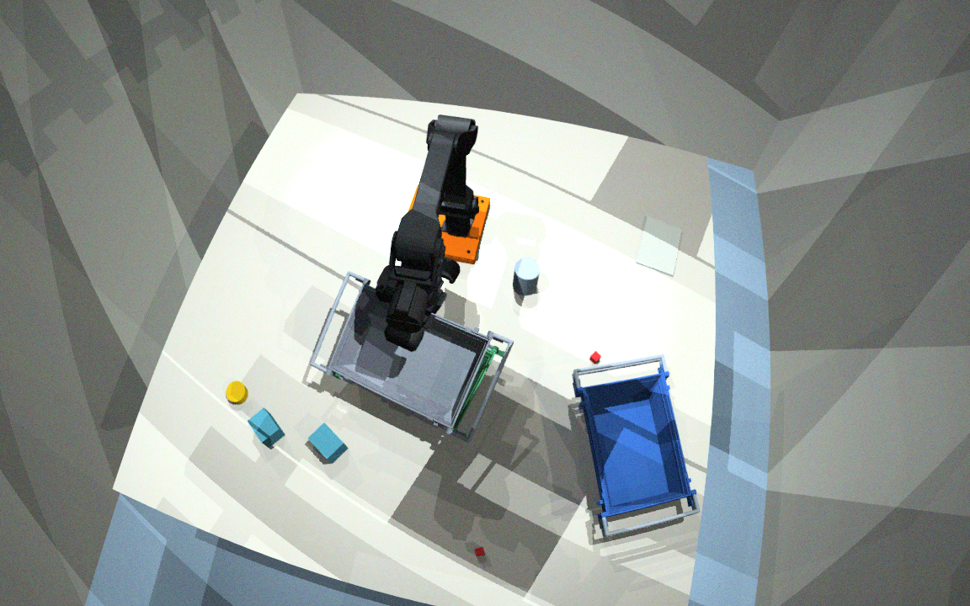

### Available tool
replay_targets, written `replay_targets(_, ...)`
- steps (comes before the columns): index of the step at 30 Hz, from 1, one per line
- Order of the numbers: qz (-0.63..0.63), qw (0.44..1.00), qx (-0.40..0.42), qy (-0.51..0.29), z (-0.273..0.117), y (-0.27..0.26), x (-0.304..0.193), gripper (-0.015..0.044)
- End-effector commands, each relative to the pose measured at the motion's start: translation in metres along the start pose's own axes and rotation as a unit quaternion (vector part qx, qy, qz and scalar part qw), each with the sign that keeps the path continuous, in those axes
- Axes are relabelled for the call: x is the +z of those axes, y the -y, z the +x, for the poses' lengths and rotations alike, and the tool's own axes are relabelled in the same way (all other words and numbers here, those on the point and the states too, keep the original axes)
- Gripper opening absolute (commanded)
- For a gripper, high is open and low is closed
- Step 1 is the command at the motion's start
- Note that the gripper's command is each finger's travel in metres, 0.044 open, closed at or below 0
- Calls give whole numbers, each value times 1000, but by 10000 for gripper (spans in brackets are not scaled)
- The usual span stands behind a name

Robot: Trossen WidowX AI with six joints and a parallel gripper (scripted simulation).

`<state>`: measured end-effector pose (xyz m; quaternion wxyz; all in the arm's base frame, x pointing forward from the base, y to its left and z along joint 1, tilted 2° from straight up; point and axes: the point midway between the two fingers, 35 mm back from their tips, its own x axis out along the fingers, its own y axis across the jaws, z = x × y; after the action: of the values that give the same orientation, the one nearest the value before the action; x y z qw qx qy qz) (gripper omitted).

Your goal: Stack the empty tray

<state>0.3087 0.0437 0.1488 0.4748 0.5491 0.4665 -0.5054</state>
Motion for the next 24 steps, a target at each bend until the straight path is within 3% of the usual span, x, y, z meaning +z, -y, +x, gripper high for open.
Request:
replay_targets(1,2,1000,-10,0,7,6,0,0)
replay_targets(24,2,1000,-10,0,15,10,0,0)
